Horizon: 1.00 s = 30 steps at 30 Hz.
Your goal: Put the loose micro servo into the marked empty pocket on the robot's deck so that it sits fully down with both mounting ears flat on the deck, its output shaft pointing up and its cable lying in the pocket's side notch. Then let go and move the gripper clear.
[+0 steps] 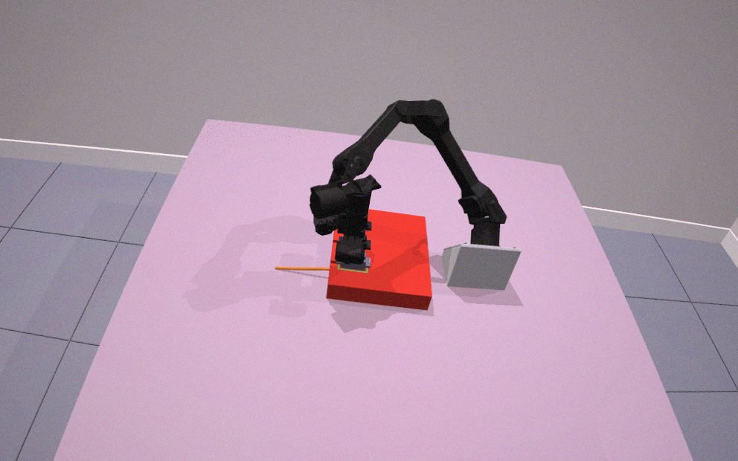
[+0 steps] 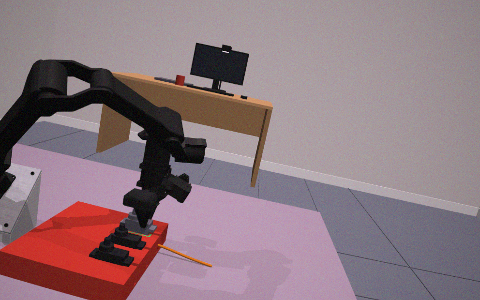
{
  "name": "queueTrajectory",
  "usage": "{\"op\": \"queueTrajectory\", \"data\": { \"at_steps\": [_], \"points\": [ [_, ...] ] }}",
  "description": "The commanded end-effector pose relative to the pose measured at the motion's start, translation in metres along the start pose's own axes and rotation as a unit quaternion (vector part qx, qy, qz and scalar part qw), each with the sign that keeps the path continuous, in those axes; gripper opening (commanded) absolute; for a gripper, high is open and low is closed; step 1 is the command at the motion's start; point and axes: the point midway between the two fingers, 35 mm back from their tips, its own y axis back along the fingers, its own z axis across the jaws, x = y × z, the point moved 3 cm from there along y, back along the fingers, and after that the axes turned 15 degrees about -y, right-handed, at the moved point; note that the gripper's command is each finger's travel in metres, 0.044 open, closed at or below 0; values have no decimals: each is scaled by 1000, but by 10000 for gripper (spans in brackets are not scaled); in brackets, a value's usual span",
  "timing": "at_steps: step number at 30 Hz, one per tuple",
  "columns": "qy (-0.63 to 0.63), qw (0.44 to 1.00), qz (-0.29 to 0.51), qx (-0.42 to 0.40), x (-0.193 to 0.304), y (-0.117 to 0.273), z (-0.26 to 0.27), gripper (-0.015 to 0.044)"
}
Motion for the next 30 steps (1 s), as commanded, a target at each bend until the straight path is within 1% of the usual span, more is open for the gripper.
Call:
{"op": "queueTrajectory", "data": {
  "at_steps": [1,10,17,20,23,27,28,30],
  "points": [
    [2,1000,-1,1,1,-4,0,0],
    [2,1000,-1,2,1,-11,0,0],
    [2,1000,-1,2,0,-9,0,184],
    [2,1000,-1,1,0,-2,1,187],
    [3,1000,-1,1,1,23,0,187],
    [3,1000,-1,1,3,26,1,187],
    [6,1000,-4,0,4,23,1,214],
    [7,1000,-4,-2,13,31,1,266]
  ]
}}
